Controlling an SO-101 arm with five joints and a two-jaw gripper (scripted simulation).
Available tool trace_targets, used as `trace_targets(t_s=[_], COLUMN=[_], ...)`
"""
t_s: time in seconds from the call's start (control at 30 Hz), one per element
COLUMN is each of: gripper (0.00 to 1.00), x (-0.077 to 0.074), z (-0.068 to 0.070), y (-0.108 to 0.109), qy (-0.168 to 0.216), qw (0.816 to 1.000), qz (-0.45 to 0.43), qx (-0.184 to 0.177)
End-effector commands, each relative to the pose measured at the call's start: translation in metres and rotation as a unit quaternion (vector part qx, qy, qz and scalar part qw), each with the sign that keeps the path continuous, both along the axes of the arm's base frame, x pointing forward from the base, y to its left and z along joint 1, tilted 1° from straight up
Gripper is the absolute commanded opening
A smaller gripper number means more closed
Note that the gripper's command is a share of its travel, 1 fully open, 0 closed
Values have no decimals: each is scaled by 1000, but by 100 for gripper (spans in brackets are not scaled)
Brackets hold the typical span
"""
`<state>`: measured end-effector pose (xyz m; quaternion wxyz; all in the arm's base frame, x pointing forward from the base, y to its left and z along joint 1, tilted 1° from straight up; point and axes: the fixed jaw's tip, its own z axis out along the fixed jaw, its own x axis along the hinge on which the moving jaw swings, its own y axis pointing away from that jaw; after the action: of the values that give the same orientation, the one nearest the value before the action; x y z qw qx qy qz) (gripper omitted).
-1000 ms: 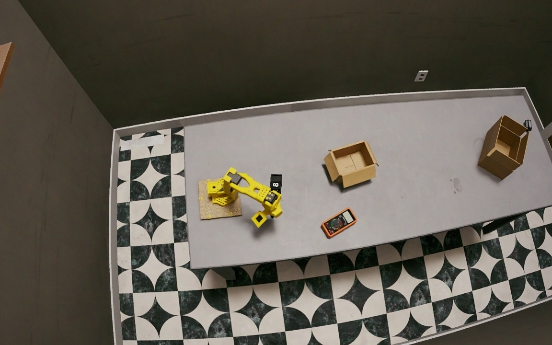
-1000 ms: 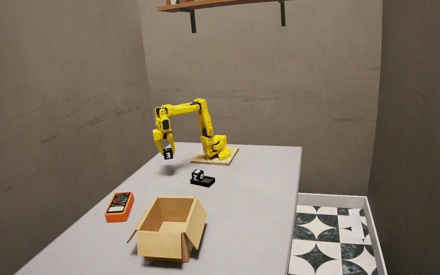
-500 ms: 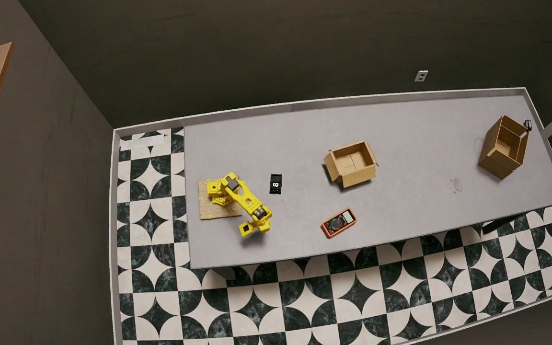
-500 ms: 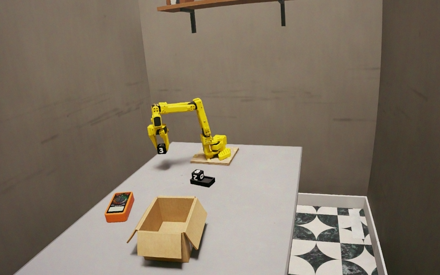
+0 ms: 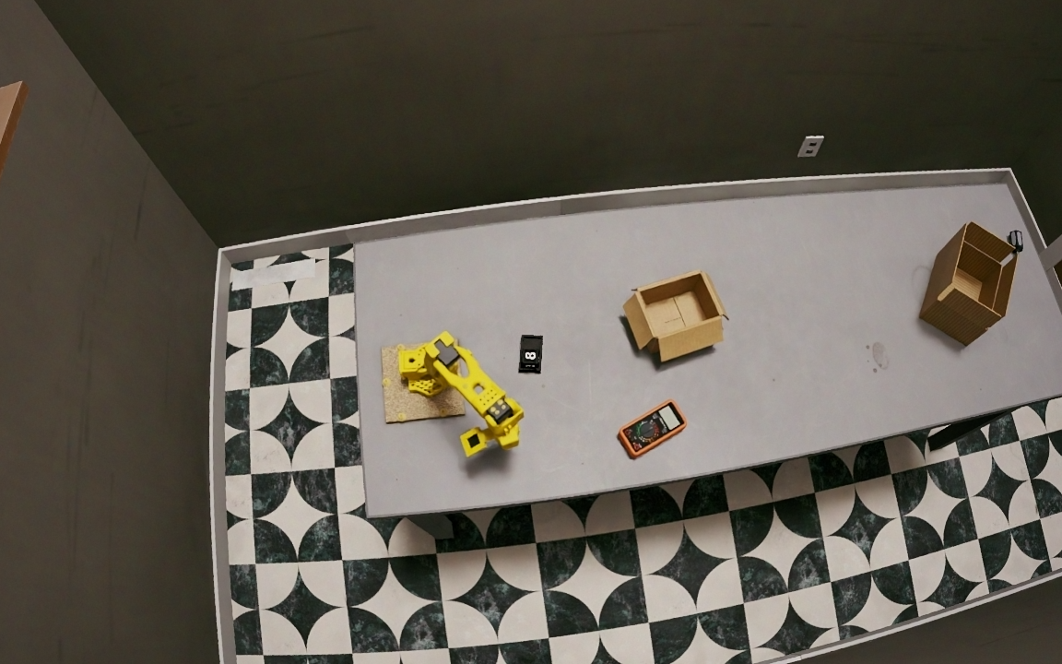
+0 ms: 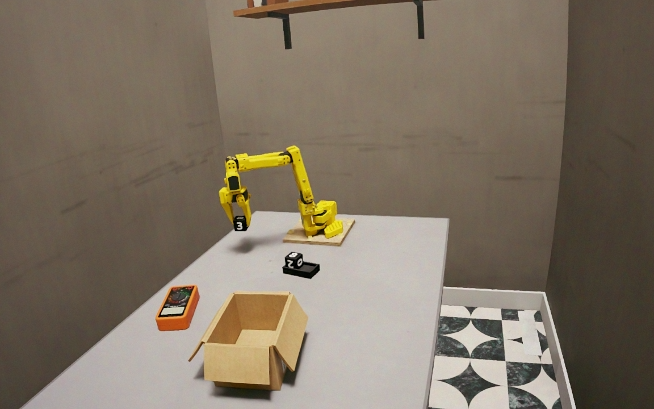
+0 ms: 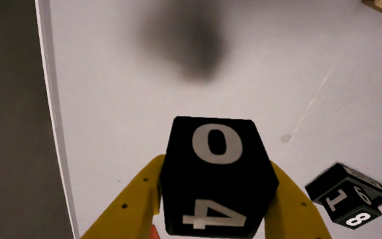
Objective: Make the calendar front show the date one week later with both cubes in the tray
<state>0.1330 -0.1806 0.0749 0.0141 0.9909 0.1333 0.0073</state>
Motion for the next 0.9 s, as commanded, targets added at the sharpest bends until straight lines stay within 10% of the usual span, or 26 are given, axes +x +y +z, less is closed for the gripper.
trace_targets(t_s=[0.0,0.87], gripper=[0,0], x=[-2,-5], z=[-9,-33], y=[-1,2], qy=[3,14], qw=[1000,1000], qz=[1,-2], qx=[5,20])
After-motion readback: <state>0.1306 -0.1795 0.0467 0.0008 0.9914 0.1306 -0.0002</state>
